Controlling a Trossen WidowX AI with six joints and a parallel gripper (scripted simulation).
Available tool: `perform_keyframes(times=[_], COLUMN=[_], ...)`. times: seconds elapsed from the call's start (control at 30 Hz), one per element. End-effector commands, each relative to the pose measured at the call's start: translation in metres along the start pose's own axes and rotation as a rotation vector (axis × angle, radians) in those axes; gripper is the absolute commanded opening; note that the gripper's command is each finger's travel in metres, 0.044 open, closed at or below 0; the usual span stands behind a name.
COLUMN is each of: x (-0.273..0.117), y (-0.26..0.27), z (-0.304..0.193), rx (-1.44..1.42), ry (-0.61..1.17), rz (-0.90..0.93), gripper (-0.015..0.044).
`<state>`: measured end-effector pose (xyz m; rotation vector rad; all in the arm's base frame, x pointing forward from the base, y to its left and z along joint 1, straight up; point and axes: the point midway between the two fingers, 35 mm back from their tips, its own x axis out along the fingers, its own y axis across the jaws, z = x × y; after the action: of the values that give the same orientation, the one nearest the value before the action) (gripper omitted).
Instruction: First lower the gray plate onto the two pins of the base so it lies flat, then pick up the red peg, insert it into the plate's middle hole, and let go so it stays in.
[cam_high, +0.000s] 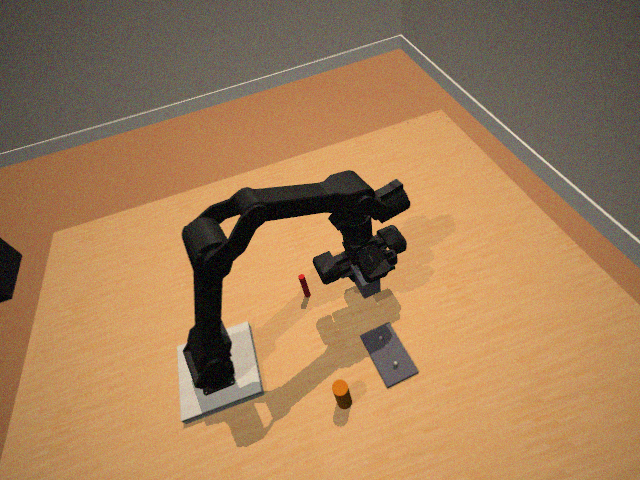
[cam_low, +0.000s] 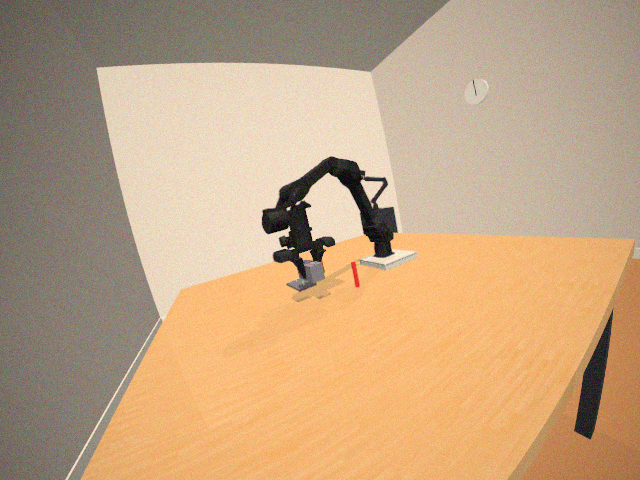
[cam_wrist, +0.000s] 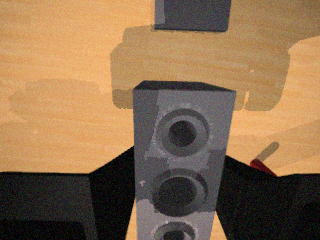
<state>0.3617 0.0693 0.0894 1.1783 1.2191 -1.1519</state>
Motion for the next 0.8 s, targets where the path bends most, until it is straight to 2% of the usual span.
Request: perform_keyframes(times=[0.0,0.6,0.77], x=[-0.013,-0.070,-0.070], y=[0.000,-0.007,-0.006], z=[0.001,0.004,0.008], rx=[0.000,0.000,0.000], ry=[-0.001,-0.002,-0.002], rz=[0.007,0.006,0.006], gripper=[0.0000,0.0000,0.0000])
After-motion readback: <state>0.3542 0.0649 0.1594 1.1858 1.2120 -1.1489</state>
